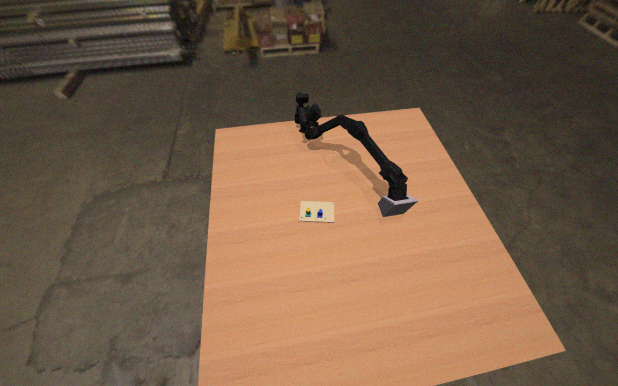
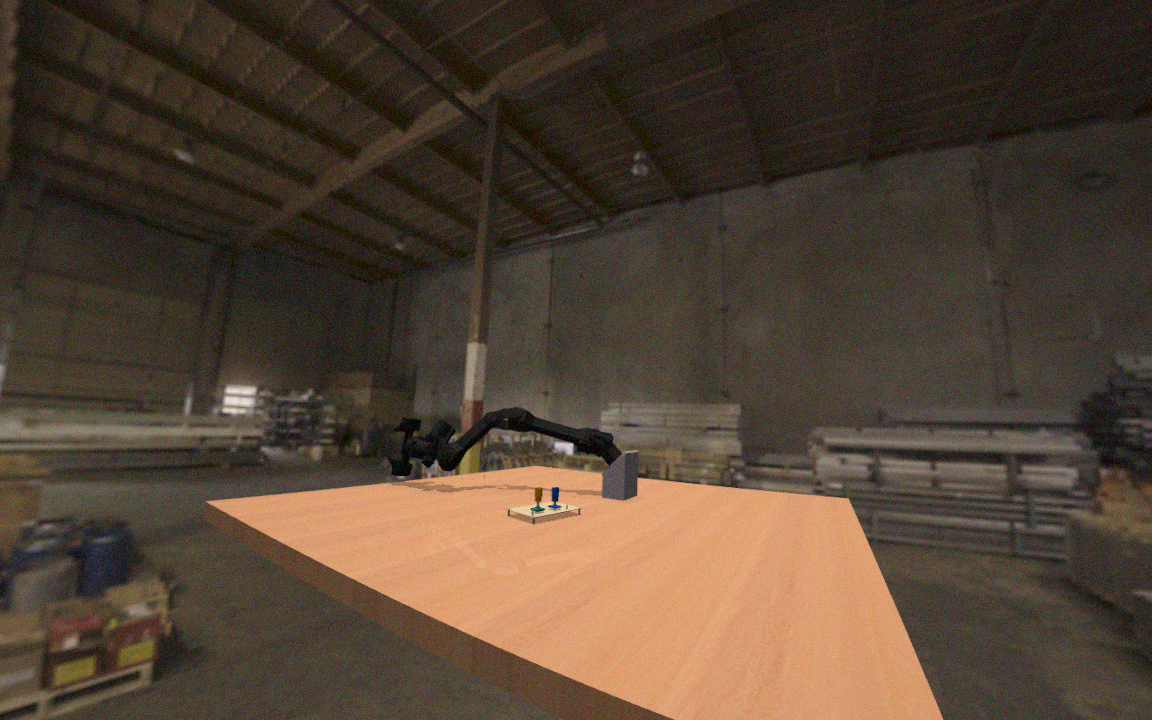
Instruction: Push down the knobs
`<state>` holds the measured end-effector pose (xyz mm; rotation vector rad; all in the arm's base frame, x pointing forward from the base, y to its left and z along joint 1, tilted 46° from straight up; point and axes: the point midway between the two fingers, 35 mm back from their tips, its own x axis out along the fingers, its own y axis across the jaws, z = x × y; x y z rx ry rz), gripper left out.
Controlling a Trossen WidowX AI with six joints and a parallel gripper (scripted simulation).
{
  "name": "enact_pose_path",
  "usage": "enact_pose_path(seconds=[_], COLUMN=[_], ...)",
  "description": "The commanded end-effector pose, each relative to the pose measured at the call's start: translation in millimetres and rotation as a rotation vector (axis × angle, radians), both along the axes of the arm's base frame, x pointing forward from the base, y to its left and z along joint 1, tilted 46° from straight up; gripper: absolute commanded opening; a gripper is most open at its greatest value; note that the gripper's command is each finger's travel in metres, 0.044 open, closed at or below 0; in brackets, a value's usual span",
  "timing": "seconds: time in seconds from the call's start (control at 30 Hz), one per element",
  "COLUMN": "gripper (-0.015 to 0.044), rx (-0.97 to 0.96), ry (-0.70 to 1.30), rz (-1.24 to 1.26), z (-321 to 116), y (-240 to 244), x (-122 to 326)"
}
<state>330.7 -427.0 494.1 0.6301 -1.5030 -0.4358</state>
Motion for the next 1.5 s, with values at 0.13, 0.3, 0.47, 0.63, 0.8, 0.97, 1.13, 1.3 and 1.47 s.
enact_pose_path(seconds=[0.13,0.3,0.47,0.63,0.8,0.97,1.13,1.3,1.47], gripper=[0.0269,0.0138,0.0006,0.0000,0.0000,0.0000,0.0000,0.0000,0.0000], rx=[0.045,0.148,0.246,0.335,0.414,0.482,0.538,0.582,0.618], ry=[0.043,0.152,0.273,0.402,0.539,0.680,0.830,0.986,1.143], rz=[0.014,0.048,0.084,0.119,0.152,0.182,0.207,0.227,0.245], z=[-9.0,-33.0,-61.3,-92.1,-124.9,-159.0,-193.0,-226.7,-261.0], y=[0.5,5.3,16.0,31.9,52.7,77.5,105.4,135.7,169.0], x=[15.9,53.8,91.7,126.6,157.6,183.6,204.0,218.5,227.7])
